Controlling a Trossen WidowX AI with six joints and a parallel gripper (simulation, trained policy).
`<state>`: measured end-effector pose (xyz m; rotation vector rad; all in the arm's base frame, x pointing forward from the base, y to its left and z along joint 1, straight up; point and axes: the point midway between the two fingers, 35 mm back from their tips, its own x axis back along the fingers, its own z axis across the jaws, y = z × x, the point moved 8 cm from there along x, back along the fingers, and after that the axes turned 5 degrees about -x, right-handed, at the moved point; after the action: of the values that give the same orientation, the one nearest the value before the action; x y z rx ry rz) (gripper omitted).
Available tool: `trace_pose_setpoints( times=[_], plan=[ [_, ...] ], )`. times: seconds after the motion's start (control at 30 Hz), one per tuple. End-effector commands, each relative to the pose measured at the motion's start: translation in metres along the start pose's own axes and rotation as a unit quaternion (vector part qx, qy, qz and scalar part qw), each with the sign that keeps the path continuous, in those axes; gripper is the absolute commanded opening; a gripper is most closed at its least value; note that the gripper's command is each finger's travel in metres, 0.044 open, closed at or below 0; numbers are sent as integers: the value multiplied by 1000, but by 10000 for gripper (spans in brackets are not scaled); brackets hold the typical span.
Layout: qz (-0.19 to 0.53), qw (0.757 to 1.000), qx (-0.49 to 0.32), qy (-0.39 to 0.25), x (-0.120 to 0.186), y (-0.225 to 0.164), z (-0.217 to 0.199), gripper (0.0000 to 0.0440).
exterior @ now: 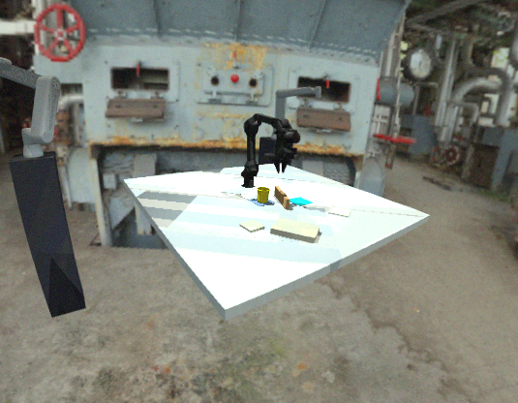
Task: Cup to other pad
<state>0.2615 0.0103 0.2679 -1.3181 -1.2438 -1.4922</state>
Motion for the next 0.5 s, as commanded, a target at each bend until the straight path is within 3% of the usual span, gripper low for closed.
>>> trace_pose_setpoints(
  times=[0.0, 0.47],
  plan=[
    [23, 1000, 8, -14, -5, 2, -6, 115],
    [78, 996, 19, -36, -32, 7, -26, 124]
  ],
)
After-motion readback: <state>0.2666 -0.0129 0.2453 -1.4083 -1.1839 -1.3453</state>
